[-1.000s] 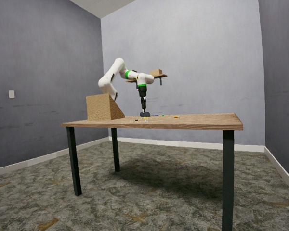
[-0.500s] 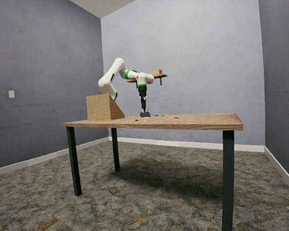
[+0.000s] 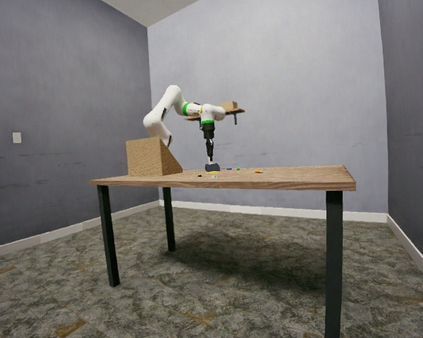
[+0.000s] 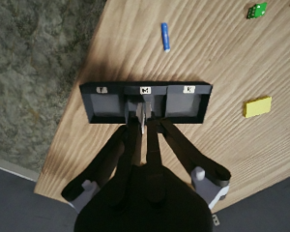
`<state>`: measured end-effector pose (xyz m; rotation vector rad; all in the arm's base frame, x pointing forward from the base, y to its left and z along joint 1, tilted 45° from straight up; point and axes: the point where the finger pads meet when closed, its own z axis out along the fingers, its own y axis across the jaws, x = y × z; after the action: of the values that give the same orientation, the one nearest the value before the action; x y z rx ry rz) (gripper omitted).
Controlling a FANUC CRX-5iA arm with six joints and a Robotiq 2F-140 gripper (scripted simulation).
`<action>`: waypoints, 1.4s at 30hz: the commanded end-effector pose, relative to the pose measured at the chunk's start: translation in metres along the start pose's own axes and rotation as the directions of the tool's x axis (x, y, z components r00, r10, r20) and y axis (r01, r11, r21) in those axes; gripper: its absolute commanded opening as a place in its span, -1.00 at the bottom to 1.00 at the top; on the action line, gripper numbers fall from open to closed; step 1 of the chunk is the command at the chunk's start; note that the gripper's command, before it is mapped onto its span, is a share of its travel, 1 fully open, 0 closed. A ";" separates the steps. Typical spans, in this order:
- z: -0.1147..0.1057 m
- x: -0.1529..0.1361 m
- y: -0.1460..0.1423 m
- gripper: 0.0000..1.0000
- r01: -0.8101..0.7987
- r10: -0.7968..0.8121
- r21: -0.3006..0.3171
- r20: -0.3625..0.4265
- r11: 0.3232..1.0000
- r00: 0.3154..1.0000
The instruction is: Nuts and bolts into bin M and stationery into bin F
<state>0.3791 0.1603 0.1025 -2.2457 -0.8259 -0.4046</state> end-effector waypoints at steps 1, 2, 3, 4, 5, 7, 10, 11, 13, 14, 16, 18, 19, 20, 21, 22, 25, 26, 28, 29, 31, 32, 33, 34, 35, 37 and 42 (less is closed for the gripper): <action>-0.005 0.000 0.000 -0.70 0.000 0.000 0.000 0.000 1.000 1.000; -0.007 0.000 0.000 -0.70 0.000 0.000 0.000 0.000 1.000 1.000; -0.008 0.000 0.000 -0.70 0.000 0.000 0.000 0.000 1.000 1.000; -0.012 0.000 0.000 -0.70 0.000 0.000 0.000 0.000 1.000 1.000; -0.016 0.000 0.000 -0.70 0.000 0.000 0.000 0.000 1.000 1.000; -0.024 0.000 0.000 -0.70 0.000 0.000 0.000 0.000 1.000 1.000; -0.028 0.000 0.000 -0.70 0.000 0.000 0.000 0.000 1.000 1.000; -0.032 0.000 0.000 -0.70 0.000 0.000 0.000 0.000 1.000 1.000; -0.040 0.000 0.000 -0.70 0.000 0.000 0.000 0.000 1.000 1.000; -0.040 0.000 0.000 -0.70 0.000 0.000 0.000 0.000 1.000 1.000; -0.040 0.000 0.000 -0.70 0.000 0.000 0.000 0.000 1.000 1.000; -0.040 0.001 -0.005 -0.70 0.000 0.000 0.000 0.000 1.000 1.000; -0.040 0.002 -0.010 -0.70 0.000 0.000 0.000 0.000 1.000 1.000; -0.040 0.003 -0.014 -0.70 0.000 0.000 0.000 0.000 1.000 1.000; -0.040 0.004 -0.019 -0.70 0.000 0.000 0.000 0.000 1.000 1.000; -0.040 0.005 -0.024 -0.70 0.000 0.000 0.000 0.000 1.000 1.000; -0.040 0.008 -0.034 -0.70 0.000 0.000 0.000 0.000 1.000 1.000; -0.040 0.008 -0.034 -0.70 0.000 0.000 0.000 0.000 1.000 1.000; -0.040 0.010 -0.044 -0.70 0.000 0.000 0.000 0.000 1.000 1.000; -0.040 0.011 -0.049 -0.70 0.000 0.000 0.000 0.000 1.000 1.000; -0.040 0.013 -0.058 -0.70 0.000 0.000 0.000 0.000 1.000 1.000; -0.040 0.014 -0.063 -0.70 0.000 0.000 0.000 0.000 1.000 1.000; -0.040 0.015 -0.068 -0.70 0.000 0.000 0.000 0.000 1.000 1.000; -0.040 0.016 -0.073 -0.70 0.000 0.000 0.000 0.000 1.000 1.000; -0.040 0.017 -0.078 -0.70 0.000 0.000 0.000 0.000 1.000 1.000; -0.040 0.018 -0.082 -0.70 0.000 0.000 0.000 0.000 1.000 1.000; -0.040 0.018 -0.082 -0.70 0.000 0.000 0.000 0.000 1.000 1.000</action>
<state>0.3371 0.1851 0.1801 -2.2445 -0.8256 -0.4045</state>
